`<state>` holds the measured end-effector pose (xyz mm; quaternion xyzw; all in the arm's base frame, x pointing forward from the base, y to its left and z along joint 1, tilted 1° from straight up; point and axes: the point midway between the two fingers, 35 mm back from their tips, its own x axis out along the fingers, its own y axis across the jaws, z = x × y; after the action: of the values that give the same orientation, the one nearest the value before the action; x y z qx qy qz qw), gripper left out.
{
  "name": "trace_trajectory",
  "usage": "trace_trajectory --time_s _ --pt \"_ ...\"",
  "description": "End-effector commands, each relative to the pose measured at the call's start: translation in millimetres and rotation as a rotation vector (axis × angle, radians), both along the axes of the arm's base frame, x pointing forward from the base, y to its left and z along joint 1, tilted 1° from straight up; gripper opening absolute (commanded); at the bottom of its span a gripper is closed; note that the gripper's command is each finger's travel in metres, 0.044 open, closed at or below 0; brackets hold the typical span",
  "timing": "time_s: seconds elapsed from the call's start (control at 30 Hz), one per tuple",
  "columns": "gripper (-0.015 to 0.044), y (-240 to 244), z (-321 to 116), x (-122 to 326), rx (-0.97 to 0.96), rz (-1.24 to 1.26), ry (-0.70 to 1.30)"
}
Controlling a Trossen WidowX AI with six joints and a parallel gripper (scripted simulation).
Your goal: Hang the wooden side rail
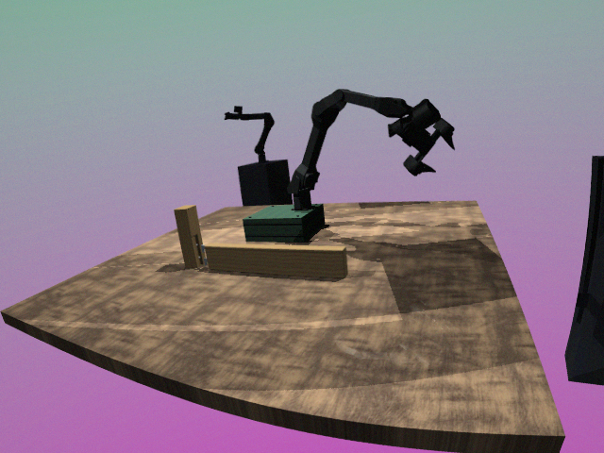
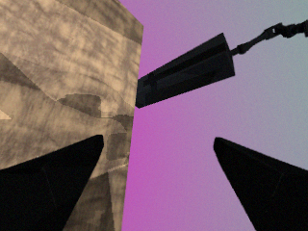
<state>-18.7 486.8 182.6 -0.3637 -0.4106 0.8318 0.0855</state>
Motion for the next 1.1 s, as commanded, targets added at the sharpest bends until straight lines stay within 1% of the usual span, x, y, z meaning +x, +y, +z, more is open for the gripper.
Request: trace_trajectory --time_s 0.0,0.27,0.53,0.83,1.07 --pt "0.0440 -10 -3 55 0.041 -0.102 -0.091" --pt "0.0440 -49 -11 150 0.064 -0.294 -0.254" --pt "0.0440 -109 -22 233 0.044 -0.479 -0.426" --pt "0.0440 -194 -35 308 -0.023 -0.660 -0.634" --pt "0.0440 -273 -45 349 -0.120 -0.783 -0.798"
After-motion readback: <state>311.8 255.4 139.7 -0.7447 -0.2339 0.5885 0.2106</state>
